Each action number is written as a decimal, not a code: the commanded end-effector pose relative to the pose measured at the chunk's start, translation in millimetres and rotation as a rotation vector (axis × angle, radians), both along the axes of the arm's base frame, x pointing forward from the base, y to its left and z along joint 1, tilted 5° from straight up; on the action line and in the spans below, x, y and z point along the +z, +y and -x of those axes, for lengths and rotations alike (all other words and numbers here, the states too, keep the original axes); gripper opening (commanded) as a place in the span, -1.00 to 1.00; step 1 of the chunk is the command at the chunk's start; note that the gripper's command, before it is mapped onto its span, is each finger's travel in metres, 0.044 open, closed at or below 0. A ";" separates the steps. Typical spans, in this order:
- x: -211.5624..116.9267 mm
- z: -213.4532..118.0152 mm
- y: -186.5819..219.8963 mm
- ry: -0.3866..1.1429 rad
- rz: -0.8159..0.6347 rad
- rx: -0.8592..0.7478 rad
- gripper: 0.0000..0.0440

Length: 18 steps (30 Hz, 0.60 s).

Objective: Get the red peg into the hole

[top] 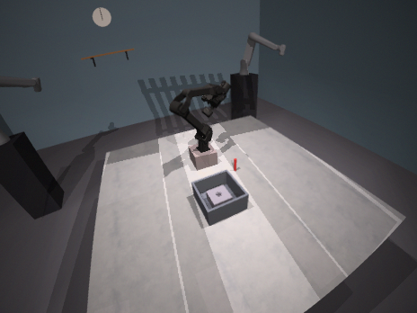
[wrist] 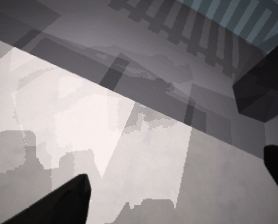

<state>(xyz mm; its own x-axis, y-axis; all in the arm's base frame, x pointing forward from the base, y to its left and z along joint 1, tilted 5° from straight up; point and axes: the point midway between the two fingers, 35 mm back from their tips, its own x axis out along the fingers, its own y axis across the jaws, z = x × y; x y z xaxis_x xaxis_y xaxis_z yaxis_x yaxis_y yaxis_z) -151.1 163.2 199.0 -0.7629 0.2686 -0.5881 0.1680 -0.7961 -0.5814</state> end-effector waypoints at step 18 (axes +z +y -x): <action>-11.1 -56.0 38.5 0.055 0.354 -0.601 1.00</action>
<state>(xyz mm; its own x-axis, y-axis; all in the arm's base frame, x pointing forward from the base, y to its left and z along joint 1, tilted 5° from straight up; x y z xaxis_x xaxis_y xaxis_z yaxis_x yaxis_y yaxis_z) -101.2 198.3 190.1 -0.5963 0.4428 -0.6695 -0.3282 -0.8957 -0.3001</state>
